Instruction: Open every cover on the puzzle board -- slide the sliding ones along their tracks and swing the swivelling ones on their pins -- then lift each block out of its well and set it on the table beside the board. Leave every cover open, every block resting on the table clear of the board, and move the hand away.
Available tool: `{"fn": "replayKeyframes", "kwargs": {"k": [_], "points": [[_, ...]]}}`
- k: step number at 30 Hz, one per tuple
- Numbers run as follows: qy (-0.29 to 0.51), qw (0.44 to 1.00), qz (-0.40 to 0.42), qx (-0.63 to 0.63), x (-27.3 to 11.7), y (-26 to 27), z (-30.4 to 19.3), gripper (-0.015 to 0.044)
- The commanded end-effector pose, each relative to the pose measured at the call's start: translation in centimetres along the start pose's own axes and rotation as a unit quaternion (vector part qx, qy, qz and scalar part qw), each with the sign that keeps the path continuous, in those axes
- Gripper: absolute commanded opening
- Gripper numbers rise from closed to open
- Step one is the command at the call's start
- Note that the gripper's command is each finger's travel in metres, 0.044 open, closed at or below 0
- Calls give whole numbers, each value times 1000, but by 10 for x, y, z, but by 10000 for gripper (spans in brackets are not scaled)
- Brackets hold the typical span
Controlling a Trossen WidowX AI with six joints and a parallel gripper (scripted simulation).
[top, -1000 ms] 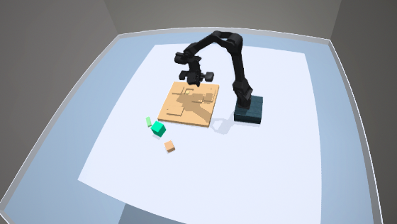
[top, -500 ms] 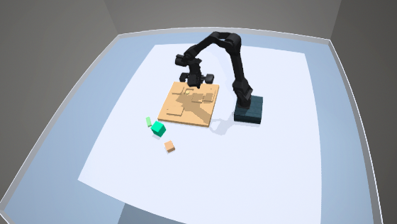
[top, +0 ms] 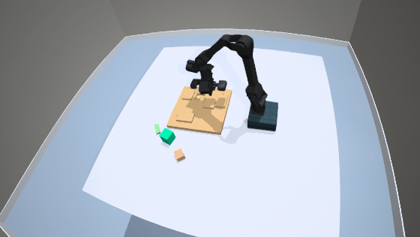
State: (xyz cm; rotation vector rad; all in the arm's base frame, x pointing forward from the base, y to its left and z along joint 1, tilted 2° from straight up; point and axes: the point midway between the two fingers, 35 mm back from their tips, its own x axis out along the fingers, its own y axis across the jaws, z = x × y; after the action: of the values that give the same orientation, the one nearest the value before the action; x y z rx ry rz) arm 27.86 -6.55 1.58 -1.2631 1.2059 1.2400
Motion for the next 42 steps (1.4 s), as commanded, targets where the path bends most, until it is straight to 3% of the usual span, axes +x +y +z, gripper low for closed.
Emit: {"fn": "replayKeyframes", "kwargs": {"k": [1,42], "points": [[-1,1000,1,-2,6,1,0,0],[-2,1000,1,-2,19,-1,25,0]]}}
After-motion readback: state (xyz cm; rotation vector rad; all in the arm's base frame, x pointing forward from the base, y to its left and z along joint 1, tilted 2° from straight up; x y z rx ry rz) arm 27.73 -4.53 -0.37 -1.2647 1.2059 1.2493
